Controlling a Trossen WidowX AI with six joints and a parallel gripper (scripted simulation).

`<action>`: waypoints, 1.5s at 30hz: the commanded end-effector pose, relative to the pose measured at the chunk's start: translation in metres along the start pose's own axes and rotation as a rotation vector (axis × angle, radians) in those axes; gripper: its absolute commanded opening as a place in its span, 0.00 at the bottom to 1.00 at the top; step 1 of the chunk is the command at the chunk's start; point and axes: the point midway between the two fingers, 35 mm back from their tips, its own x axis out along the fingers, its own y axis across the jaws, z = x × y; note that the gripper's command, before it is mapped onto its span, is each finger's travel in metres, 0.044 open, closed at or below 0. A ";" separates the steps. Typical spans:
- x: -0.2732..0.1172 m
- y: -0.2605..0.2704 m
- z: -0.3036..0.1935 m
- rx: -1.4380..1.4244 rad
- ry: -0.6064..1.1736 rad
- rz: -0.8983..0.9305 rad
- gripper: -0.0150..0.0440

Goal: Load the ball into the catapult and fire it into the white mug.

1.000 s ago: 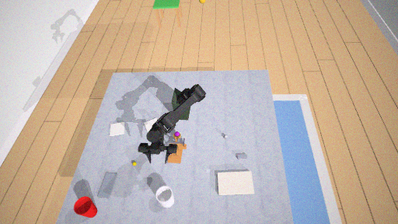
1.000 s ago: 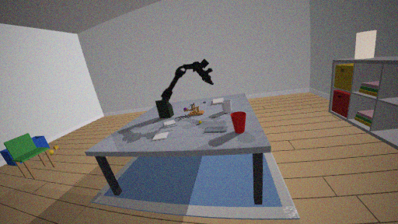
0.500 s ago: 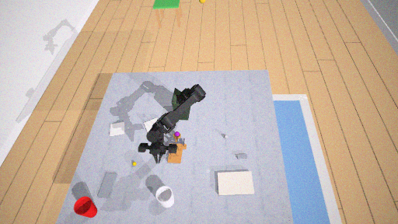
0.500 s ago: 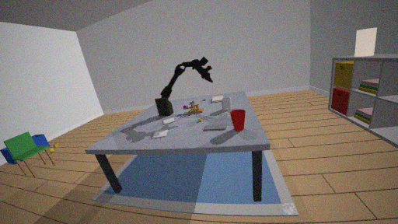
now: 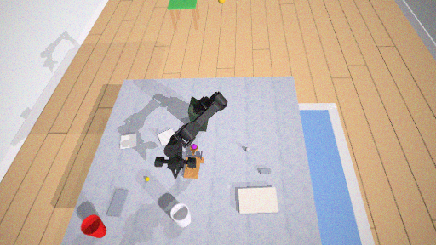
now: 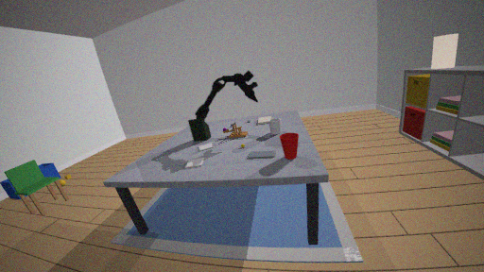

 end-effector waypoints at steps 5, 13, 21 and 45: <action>0.008 0.036 -0.030 -0.196 0.108 -0.052 0.25; 0.012 0.065 -0.065 -0.389 0.226 -0.087 0.25; 0.010 0.089 -0.104 -0.592 0.352 -0.107 0.25; -0.029 0.135 -0.230 -1.236 0.775 -0.065 0.25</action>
